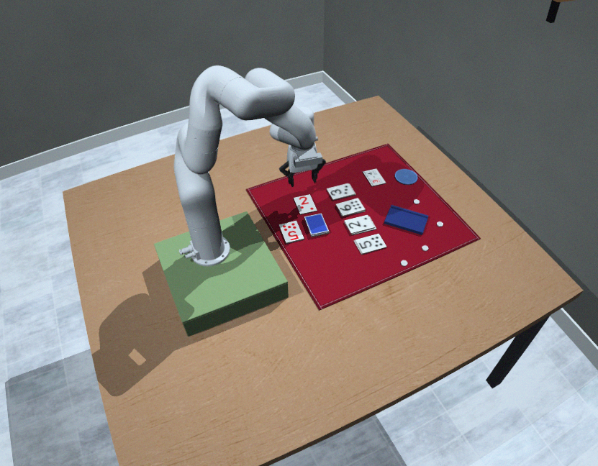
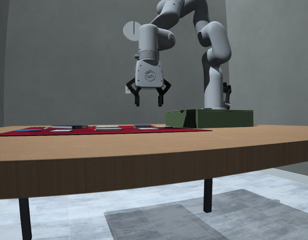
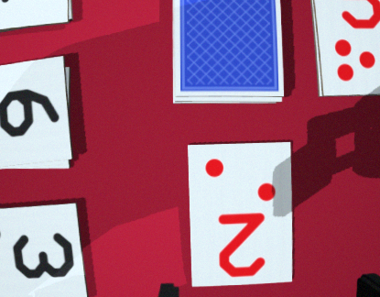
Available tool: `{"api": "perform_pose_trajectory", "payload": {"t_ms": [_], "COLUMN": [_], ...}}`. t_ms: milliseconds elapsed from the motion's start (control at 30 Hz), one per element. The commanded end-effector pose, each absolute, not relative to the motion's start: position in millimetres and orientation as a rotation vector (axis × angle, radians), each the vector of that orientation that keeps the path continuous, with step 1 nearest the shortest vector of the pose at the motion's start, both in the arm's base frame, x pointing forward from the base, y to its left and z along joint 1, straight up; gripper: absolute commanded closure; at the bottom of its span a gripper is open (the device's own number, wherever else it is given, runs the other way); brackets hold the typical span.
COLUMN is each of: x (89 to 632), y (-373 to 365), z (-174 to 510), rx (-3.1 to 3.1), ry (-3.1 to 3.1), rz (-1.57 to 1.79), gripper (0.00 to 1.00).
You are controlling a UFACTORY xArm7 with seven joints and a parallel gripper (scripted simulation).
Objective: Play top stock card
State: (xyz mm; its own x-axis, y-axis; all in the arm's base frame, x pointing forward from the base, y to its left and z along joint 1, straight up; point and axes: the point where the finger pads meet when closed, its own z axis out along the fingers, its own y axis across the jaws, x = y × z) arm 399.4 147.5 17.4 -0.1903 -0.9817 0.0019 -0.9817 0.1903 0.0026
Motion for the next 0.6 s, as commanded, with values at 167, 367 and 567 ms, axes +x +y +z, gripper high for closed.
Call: {"api": "perform_pose_trajectory", "payload": {"t_ms": [167,367,567], "x": [394,394,394], "y": [120,120,120], "z": [2,-1,-8], "rx": [2.011,2.011,2.011], "ry": [-2.413,-2.413,-2.413], "rz": [0.000,0.000,0.000], "gripper": [0.13,0.13,0.13]}}
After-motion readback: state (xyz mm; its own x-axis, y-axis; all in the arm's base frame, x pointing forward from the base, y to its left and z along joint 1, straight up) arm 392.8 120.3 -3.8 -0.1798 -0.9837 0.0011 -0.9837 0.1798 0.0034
